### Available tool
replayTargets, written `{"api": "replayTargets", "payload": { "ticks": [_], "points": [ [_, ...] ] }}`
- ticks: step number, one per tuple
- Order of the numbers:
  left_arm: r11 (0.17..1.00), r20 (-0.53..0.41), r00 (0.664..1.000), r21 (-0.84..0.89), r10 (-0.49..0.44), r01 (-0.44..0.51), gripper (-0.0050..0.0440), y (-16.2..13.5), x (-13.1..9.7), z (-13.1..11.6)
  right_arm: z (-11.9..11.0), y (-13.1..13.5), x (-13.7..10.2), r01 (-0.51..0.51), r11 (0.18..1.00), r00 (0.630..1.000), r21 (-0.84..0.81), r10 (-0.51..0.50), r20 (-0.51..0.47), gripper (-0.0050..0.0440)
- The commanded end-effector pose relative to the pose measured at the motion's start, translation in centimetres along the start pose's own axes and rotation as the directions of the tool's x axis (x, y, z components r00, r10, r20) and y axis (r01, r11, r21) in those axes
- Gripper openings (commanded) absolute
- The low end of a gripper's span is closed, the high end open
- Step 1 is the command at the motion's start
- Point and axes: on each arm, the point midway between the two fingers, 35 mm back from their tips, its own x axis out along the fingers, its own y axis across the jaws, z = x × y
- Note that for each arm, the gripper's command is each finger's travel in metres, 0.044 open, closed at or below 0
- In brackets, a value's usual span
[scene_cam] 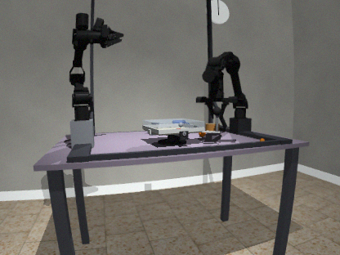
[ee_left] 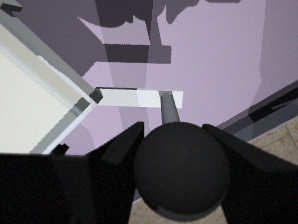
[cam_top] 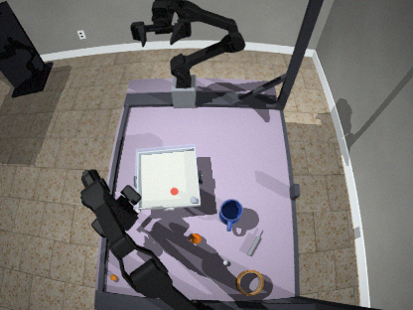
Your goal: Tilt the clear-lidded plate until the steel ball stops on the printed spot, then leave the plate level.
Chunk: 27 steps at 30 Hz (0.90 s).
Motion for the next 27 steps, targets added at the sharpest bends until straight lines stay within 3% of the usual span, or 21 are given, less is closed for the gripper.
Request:
{"api": "replayTargets", "payload": {
  "ticks": [1, 27],
  "points": [
    [1.000, -0.033, 0.999, 0.007, 0.011, -0.010, -0.0050, 0.35, -0.97, -0.75, 0.59, 0.10, -0.02, -0.003, 1.000, 1.000, -0.020, 0.003, 0.003, 0.0400],
    [1.000, -0.036, 0.999, 0.006, 0.011, -0.011, -0.0050, 0.47, -1.07, -0.93, 0.59, 0.10, -0.02, -0.003, 1.000, 1.000, -0.020, 0.003, 0.003, 0.0400]
  ]
}}
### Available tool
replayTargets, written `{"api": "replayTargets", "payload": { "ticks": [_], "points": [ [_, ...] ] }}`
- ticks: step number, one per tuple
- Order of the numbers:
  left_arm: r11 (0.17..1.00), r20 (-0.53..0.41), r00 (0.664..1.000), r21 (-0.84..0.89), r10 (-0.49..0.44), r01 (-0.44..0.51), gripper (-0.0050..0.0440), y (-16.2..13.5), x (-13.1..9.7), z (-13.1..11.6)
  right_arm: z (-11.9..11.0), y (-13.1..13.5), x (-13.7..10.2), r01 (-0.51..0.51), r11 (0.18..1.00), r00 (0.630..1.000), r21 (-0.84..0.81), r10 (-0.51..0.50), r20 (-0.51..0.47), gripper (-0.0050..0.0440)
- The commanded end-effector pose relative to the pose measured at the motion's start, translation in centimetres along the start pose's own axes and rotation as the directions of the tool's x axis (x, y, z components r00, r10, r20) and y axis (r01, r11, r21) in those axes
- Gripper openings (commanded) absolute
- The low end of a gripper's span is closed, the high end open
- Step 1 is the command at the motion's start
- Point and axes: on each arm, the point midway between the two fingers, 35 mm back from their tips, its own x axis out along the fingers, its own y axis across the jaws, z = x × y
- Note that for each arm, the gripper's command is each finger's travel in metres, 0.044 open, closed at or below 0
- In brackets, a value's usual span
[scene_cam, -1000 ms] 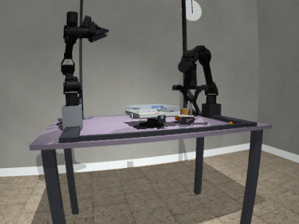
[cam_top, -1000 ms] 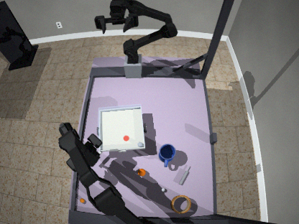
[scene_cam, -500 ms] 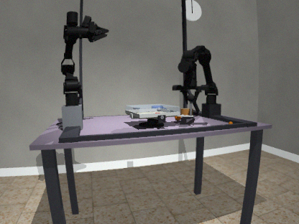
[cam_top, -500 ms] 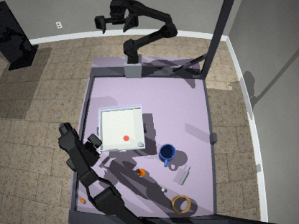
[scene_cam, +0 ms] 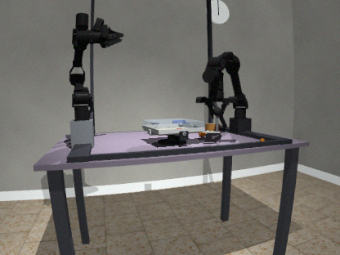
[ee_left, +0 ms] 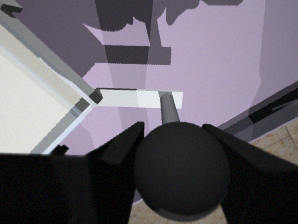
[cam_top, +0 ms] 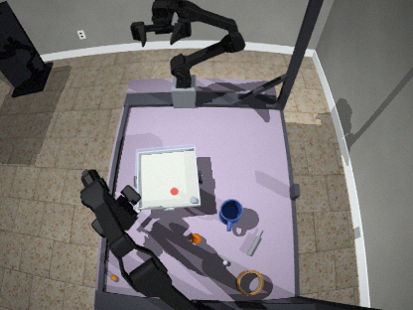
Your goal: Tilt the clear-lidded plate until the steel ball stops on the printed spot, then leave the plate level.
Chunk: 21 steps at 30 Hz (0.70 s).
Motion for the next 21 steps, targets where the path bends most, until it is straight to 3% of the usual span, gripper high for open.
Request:
{"api": "replayTargets", "payload": {
  "ticks": [1, 21],
  "points": [
    [1.000, -0.045, 0.999, 0.006, 0.011, -0.011, -0.0050, 0.49, -1.13, -0.90, 0.59, 0.10, -0.02, -0.003, 1.000, 1.000, -0.020, 0.003, 0.003, 0.0400],
    [1.000, -0.045, 0.999, 0.006, 0.011, -0.011, -0.0050, 0.55, -1.23, -1.02, 0.59, 0.10, -0.02, -0.003, 1.000, 1.000, -0.020, 0.003, 0.003, 0.0400]
  ]
}}
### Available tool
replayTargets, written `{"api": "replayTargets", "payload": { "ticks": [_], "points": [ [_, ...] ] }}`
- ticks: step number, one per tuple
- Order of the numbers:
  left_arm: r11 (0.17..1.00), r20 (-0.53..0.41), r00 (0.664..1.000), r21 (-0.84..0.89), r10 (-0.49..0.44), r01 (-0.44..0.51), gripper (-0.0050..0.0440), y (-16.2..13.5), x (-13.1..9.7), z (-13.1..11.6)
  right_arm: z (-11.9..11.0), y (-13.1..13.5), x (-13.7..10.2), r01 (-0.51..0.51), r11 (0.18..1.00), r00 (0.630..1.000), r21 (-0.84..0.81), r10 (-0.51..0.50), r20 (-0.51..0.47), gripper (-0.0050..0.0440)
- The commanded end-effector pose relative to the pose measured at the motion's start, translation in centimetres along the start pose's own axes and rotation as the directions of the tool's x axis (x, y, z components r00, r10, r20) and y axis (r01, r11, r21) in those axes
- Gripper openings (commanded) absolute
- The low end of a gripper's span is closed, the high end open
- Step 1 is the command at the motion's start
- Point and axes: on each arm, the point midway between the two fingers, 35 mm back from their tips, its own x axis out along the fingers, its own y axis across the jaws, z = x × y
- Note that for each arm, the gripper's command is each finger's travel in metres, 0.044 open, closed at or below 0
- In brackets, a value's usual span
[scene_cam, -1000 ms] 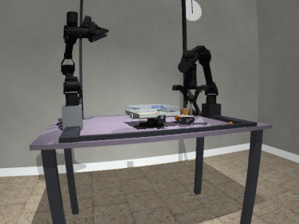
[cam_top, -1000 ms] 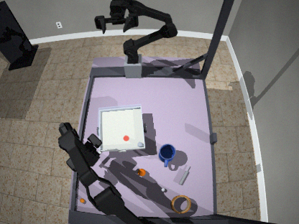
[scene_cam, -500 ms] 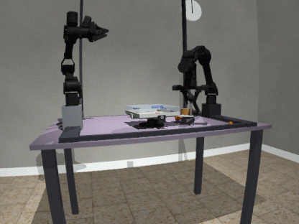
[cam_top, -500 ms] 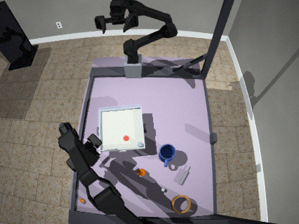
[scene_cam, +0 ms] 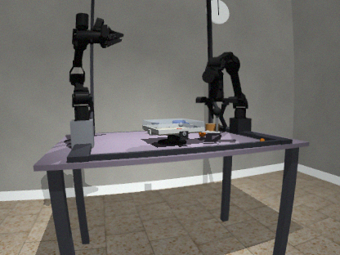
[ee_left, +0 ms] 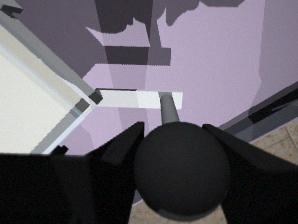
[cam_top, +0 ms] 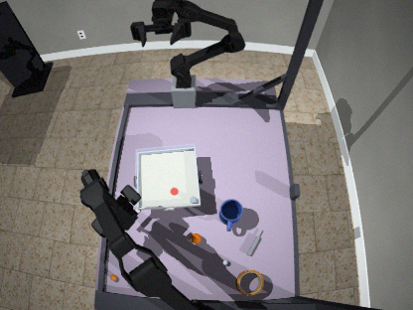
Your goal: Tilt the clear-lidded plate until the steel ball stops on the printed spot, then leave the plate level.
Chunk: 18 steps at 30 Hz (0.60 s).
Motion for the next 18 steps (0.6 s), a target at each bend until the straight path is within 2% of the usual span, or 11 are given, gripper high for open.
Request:
{"api": "replayTargets", "payload": {
  "ticks": [1, 11, 12, 18],
  "points": [
    [1.000, -0.051, 0.999, 0.006, 0.012, -0.012, -0.0050, 0.55, -1.24, -1.01, 0.59, 0.10, -0.02, -0.003, 1.000, 1.000, -0.020, 0.003, 0.003, 0.0400],
    [1.000, -0.051, 0.999, 0.006, 0.012, -0.012, -0.0050, 0.40, -1.01, -1.08, 0.59, 0.10, -0.02, -0.003, 1.000, 1.000, -0.020, 0.003, 0.003, 0.0400],
    [1.000, -0.062, 0.998, 0.005, 0.013, -0.012, -0.0050, 0.39, -1.87, -0.49, 0.59, 0.10, -0.02, -0.003, 1.000, 1.000, -0.020, 0.003, 0.003, 0.0400],
    [1.000, -0.062, 0.998, 0.002, 0.013, -0.013, -0.0050, 0.44, -1.93, -0.17, 0.59, 0.10, -0.02, -0.003, 1.000, 1.000, -0.020, 0.003, 0.003, 0.0400]
  ]
}}
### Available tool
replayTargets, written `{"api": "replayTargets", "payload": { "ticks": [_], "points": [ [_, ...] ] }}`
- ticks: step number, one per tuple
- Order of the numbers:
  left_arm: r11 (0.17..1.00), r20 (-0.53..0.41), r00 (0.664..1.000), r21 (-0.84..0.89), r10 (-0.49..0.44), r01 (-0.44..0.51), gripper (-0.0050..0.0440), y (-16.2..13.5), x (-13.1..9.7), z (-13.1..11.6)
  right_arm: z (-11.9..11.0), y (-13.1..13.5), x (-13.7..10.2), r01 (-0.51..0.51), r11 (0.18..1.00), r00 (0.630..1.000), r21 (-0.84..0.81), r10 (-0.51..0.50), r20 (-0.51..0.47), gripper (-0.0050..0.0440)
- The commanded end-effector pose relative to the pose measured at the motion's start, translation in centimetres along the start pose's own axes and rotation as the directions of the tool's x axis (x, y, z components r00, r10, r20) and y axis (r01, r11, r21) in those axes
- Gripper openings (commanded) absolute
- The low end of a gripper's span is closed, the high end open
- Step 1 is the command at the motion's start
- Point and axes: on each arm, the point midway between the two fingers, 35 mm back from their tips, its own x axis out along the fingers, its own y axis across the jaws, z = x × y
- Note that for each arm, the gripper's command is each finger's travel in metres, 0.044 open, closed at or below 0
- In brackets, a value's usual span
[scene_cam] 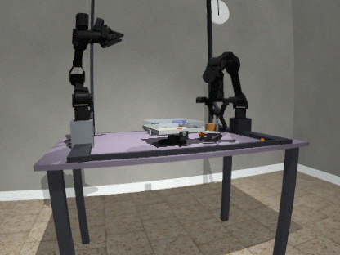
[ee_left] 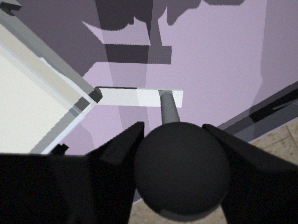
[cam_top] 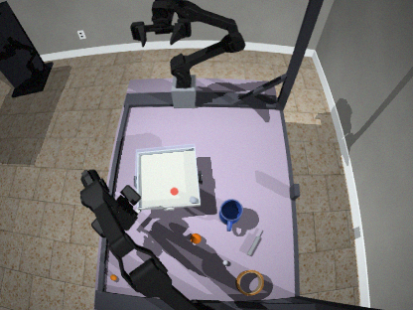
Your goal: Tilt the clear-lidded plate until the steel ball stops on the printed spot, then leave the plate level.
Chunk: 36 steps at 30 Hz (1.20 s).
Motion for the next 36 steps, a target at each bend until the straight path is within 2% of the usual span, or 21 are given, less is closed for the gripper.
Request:
{"api": "replayTargets", "payload": {
  "ticks": [1, 17, 18, 20, 36],
  "points": [
    [1.000, -0.051, 0.999, 0.004, 0.008, -0.008, -0.0050, 0.5, -2.0, -0.1, 0.6, 0.1, 0.0, -0.003, 1.000, 1.000, -0.020, 0.003, 0.003, 0.0400],
    [1.000, -0.065, 0.998, 0.005, 0.011, -0.010, -0.0050, 0.6, -2.5, -0.5, 0.6, 0.1, 0.0, -0.003, 1.000, 1.000, -0.020, 0.003, 0.003, 0.0400],
    [1.000, -0.037, 0.999, 0.007, 0.005, -0.004, -0.0050, 0.6, -1.3, -0.6, 0.6, 0.1, 0.0, -0.003, 1.000, 1.000, -0.020, 0.003, 0.003, 0.0400],
    [1.000, -0.041, 0.999, 0.008, 0.005, -0.005, -0.0050, 0.4, -1.1, -0.8, 0.6, 0.1, 0.0, -0.003, 1.000, 1.000, -0.020, 0.003, 0.003, 0.0400],
    [1.000, -0.049, 0.999, 0.005, 0.007, -0.007, -0.0050, 0.5, -1.5, -0.8, 0.6, 0.1, 0.0, -0.003, 1.000, 1.000, -0.020, 0.003, 0.003, 0.0400]
  ]
}}
